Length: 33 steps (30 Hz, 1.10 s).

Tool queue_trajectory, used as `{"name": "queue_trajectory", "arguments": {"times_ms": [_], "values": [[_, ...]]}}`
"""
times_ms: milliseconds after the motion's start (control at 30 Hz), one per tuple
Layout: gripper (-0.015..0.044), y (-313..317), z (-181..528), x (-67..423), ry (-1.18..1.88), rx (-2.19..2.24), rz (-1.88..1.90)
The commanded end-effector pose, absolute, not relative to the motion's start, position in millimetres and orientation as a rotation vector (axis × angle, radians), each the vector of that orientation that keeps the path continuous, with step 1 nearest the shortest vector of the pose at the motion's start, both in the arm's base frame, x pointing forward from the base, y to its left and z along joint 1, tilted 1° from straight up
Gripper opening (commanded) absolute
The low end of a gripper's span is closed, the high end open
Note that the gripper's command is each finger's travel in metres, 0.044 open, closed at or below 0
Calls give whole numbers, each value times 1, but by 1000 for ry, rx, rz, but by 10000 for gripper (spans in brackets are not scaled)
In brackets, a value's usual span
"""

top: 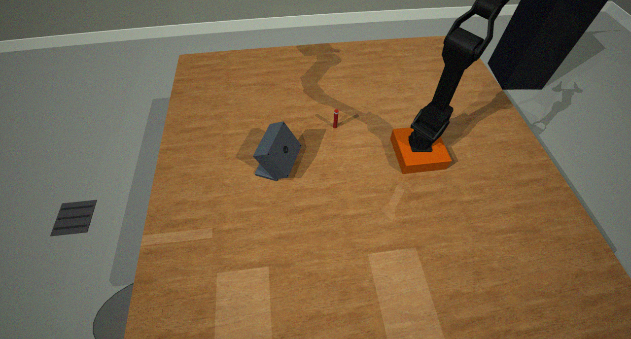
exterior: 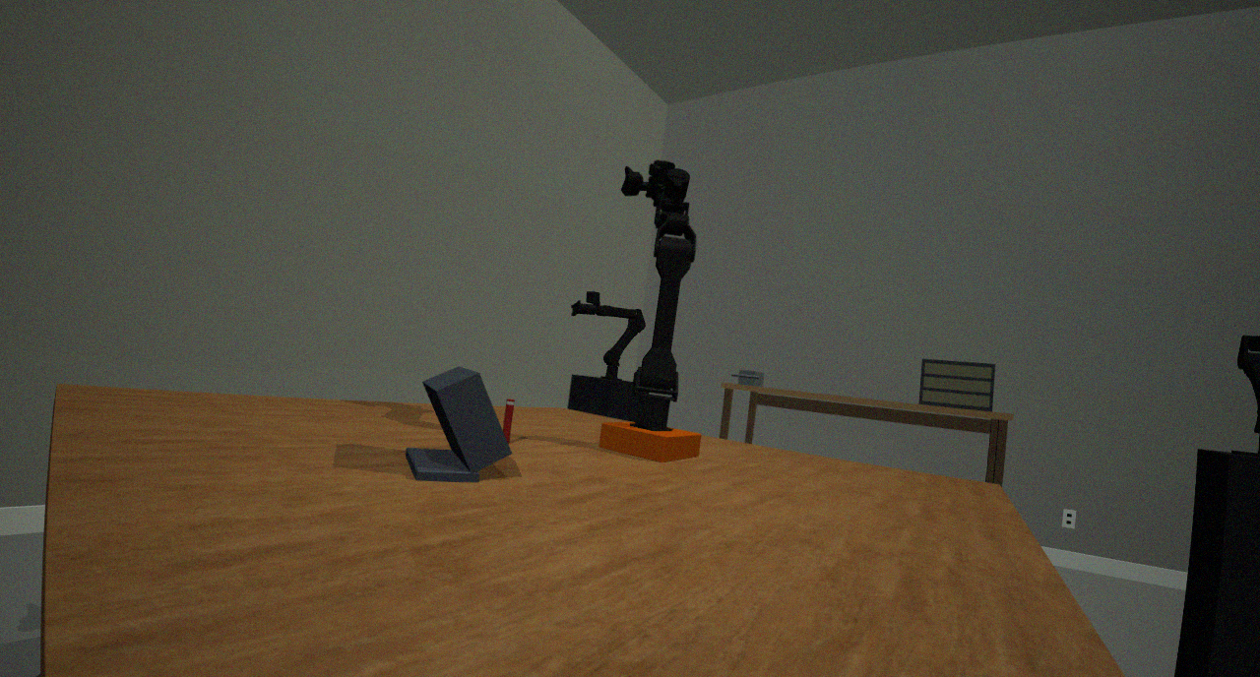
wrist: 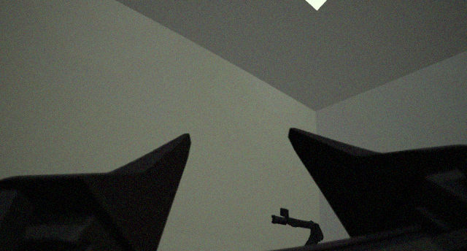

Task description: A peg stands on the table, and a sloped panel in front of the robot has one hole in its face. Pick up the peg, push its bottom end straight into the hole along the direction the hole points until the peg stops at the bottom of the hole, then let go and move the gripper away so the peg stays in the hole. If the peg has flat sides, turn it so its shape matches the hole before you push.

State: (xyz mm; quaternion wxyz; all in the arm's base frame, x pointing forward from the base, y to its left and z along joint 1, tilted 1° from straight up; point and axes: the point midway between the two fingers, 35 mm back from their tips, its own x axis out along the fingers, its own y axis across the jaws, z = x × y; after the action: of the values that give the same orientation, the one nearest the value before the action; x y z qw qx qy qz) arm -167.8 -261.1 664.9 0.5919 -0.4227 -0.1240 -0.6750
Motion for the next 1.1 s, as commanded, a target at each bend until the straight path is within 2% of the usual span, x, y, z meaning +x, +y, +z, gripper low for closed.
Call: {"name": "queue_trajectory", "arguments": {"times_ms": [0,1067], "values": [[440,-269,658,-160,-321,-926,-1549],[440,-388,571,-90,-326,-439,-1412]]}}
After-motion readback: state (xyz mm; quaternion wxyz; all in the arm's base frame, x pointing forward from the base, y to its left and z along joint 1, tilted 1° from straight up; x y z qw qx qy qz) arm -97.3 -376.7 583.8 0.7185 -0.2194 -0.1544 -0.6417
